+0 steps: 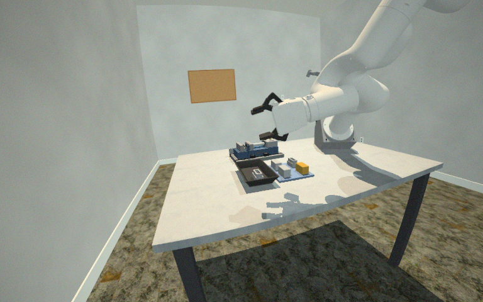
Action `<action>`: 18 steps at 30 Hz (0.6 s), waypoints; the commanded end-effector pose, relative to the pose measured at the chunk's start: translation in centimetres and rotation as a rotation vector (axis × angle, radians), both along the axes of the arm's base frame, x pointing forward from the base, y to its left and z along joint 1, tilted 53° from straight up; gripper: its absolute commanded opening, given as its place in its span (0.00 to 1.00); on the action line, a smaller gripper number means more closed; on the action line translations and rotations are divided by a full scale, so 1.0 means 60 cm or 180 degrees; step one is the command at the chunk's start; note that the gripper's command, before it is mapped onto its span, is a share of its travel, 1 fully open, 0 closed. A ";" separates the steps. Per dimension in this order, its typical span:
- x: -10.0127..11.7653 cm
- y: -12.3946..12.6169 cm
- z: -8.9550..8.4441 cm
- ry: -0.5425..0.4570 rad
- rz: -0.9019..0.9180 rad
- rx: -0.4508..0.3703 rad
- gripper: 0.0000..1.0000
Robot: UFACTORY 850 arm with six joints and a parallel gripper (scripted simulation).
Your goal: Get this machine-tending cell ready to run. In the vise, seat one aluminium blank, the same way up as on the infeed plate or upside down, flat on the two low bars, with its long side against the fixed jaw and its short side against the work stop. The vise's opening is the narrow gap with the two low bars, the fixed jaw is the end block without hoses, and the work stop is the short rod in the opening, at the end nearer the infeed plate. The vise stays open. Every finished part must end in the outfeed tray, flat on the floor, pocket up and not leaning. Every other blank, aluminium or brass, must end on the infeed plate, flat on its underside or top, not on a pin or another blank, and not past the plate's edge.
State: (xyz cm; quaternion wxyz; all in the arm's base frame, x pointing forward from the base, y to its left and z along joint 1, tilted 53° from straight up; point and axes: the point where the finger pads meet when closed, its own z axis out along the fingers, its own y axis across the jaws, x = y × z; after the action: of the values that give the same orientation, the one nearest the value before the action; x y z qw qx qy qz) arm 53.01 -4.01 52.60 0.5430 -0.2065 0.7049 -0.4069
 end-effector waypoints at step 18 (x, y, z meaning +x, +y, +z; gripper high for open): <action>0.046 0.007 0.020 -0.0337 0.0820 -0.0241 1.00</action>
State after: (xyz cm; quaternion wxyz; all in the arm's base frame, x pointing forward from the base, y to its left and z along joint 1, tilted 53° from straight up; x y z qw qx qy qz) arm 55.37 -3.75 53.71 0.6031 -0.2733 0.6432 -0.3845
